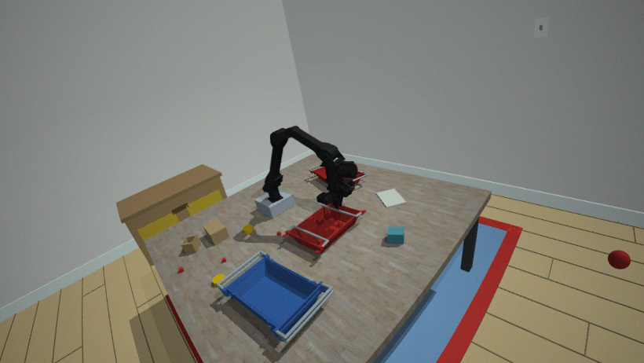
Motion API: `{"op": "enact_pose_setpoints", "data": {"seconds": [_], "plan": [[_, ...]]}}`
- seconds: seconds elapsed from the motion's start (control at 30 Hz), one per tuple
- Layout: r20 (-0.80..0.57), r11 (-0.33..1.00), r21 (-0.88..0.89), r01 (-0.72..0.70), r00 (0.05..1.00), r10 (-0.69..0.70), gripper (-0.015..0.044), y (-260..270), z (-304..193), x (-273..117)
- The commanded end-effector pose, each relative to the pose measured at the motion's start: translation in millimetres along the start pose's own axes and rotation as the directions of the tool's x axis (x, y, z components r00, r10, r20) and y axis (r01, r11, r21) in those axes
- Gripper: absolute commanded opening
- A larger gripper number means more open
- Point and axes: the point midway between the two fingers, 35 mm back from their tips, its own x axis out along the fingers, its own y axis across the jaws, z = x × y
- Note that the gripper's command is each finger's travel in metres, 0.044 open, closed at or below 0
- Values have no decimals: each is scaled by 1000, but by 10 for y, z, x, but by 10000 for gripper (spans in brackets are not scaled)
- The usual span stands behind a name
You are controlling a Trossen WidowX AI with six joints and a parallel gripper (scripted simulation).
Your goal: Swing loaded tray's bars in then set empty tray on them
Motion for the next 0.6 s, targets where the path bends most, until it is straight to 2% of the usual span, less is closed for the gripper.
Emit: {"op": "enact_pose_setpoints", "data": {"seconds": [0.0,0.57], "plan": [[9,1000,-5,-6,1000,6,90,26,6,-218],[17,1000,-4,-4,1000,4,90,19,23,-149]]}}
